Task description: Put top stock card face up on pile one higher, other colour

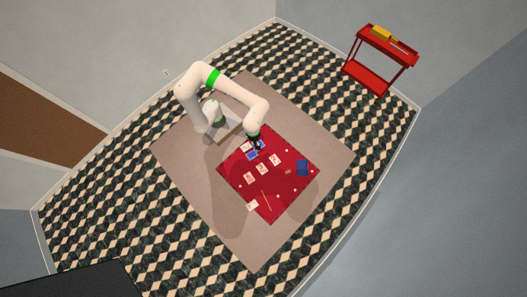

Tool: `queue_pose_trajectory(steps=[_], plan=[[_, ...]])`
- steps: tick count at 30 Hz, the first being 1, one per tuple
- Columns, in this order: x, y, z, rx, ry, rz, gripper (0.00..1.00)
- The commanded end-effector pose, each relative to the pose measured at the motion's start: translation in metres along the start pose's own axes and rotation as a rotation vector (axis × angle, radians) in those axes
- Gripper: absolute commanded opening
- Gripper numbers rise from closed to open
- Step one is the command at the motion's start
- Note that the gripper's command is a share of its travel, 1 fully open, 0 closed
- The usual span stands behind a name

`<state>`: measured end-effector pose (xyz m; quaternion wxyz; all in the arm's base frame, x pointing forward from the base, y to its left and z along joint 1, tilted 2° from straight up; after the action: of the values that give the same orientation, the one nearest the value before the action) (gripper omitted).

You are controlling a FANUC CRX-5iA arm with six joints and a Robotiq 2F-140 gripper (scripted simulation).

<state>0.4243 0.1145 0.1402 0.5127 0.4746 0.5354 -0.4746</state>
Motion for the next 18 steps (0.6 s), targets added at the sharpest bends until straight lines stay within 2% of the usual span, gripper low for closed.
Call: queue_pose_trajectory(steps=[1, 6, 18], plan=[[0.000, 0.002, -0.015, 0.000, 0.000, 0.000, 0.41], [0.000, 0.003, -0.028, 0.000, 0.000, 0.000, 0.41], [0.002, 0.003, -0.029, 0.000, 0.000, 0.000, 0.41]])
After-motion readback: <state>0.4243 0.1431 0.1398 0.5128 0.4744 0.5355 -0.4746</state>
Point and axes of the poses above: the point where the finger pads meet when closed, its own x axis out along the fingers, its own y axis across the jaws, z = x × y, the point moved 7 cm from there along -x, back along the fingers, and after that the axes turned 8 degrees about -x, right-handed, at the moved point
